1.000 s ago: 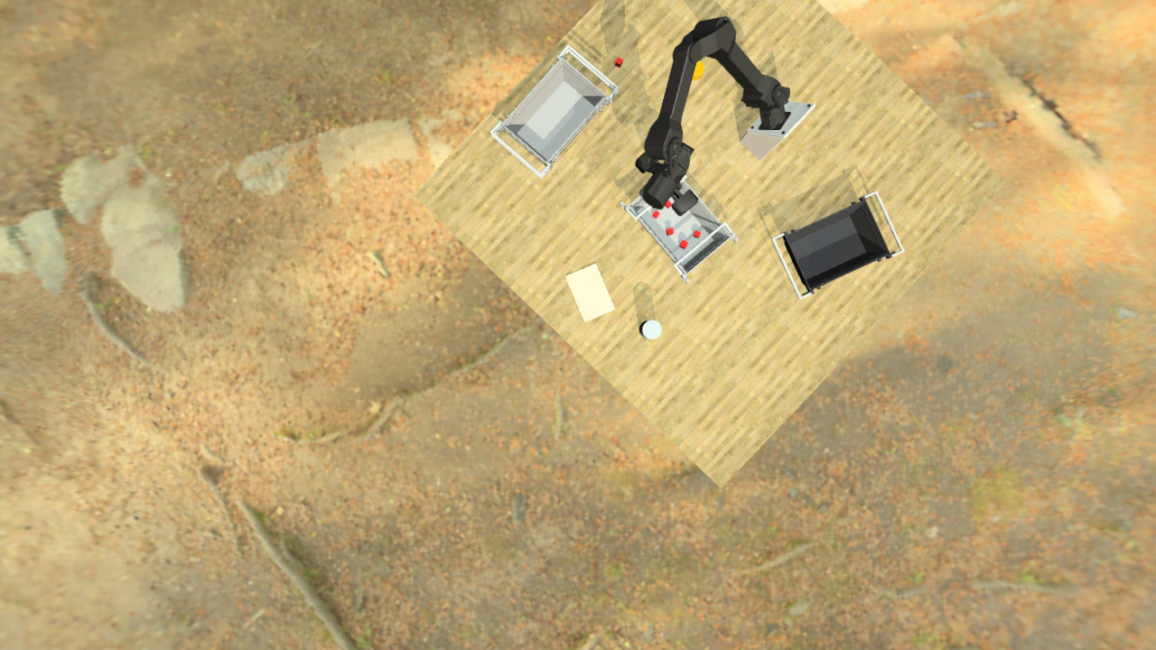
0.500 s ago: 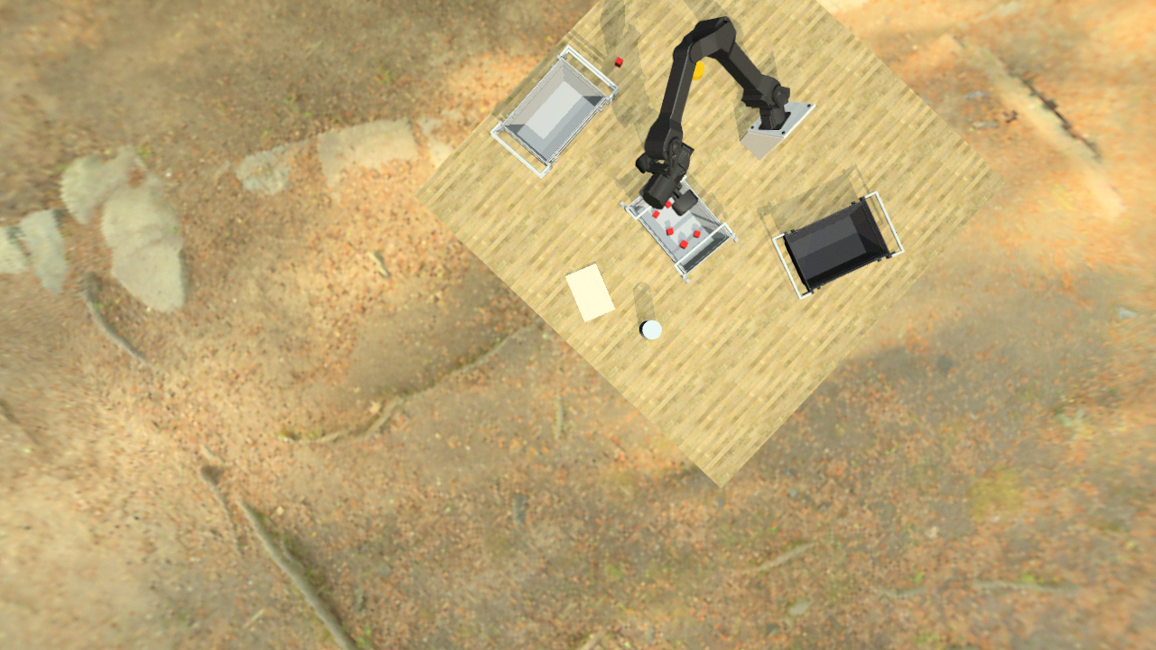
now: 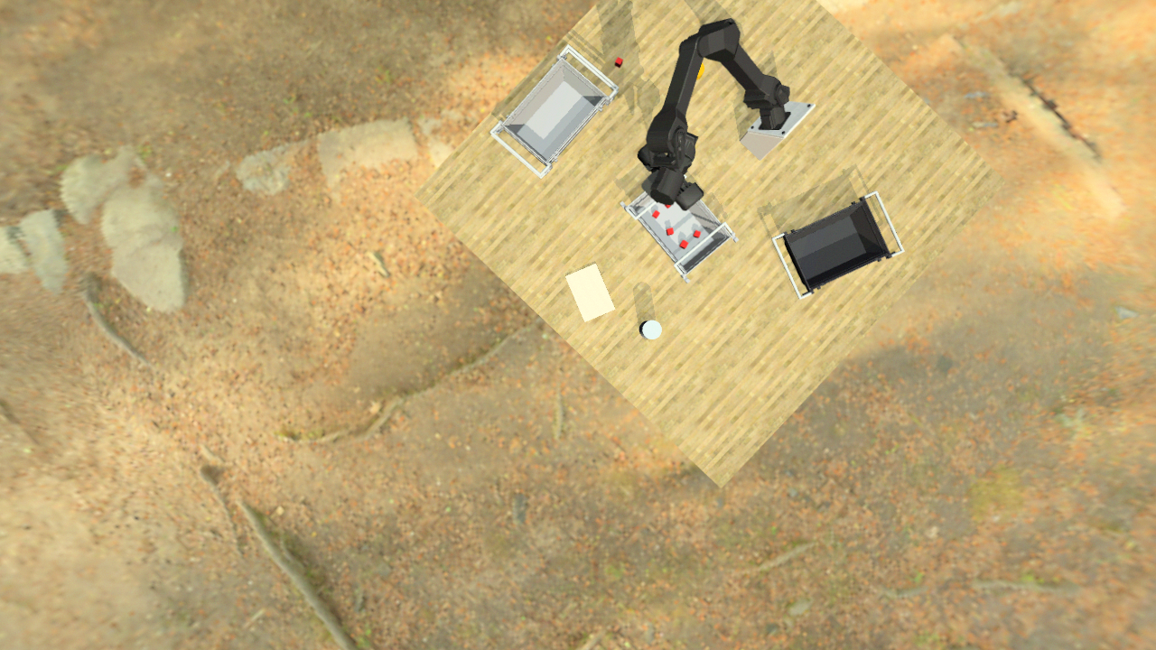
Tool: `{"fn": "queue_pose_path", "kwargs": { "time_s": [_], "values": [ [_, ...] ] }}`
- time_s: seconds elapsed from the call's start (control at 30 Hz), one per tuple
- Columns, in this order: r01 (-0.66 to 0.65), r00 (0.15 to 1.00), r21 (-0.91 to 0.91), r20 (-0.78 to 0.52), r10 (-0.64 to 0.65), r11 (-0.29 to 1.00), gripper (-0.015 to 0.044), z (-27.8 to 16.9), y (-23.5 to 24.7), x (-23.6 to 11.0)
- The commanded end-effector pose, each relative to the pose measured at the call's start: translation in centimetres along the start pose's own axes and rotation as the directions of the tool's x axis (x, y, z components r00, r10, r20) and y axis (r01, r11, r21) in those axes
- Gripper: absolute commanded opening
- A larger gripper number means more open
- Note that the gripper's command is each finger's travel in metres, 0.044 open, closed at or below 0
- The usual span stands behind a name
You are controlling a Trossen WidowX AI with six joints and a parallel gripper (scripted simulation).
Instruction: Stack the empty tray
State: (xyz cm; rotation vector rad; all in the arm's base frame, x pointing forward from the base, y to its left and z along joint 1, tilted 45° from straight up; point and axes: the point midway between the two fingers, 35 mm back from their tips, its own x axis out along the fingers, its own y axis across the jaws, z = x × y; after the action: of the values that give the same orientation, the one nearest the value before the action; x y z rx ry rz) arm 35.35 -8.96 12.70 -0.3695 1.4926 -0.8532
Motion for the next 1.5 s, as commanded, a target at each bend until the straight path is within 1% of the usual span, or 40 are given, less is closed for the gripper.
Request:
{"fn": "queue_pose_path", "kwargs": {
  "time_s": [0.0, 0.07, 0.1, 0.3, 0.47, 0.63, 0.87, 1.07, 1.13, 1.37, 1.47],
  "values": [
    [-0.004, 1.0, -0.011, -0.001, 0.004, 1.0, 0.044, -0.1, 0.3, 0.0],
    [-0.033, 0.999, -0.1, -0.009, 0.032, 0.994, 0.044, -0.7, 2.5, -0.5],
    [-0.047, 0.999, -0.113, -0.009, 0.046, 0.992, 0.044, -1.0, 4.1, -0.7],
    [-0.098, 0.995, -0.064, -0.003, 0.098, 0.993, 0.044, -3.5, 13.0, -1.9],
    [-0.122, 0.993, -0.093, -0.009, 0.122, 0.988, 0.044, -8.3, 21.1, -2.4],
    [-0.126, 0.992, -0.076, -0.014, 0.126, 0.989, 0.044, -11.7, 24.9, -2.3],
    [-0.104, 0.994, 0.066, -0.026, 0.106, 0.992, 0.044, -21.6, 32.5, -0.8],
    [-0.041, 0.999, 0.219, -0.017, 0.046, 0.975, 0.044, -31.5, 36.1, 3.0],
    [-0.024, 1.0, 0.257, -0.01, 0.027, 0.966, 0.044, -33.7, 36.4, 4.3],
    [-0.021, 1.0, 0.263, -0.009, 0.024, 0.965, 0.044, -34.0, 36.4, 4.4],
    [-0.021, 1.0, 0.263, -0.009, 0.024, 0.965, 0.044, -34.0, 36.5, 5.1]
  ]
}}
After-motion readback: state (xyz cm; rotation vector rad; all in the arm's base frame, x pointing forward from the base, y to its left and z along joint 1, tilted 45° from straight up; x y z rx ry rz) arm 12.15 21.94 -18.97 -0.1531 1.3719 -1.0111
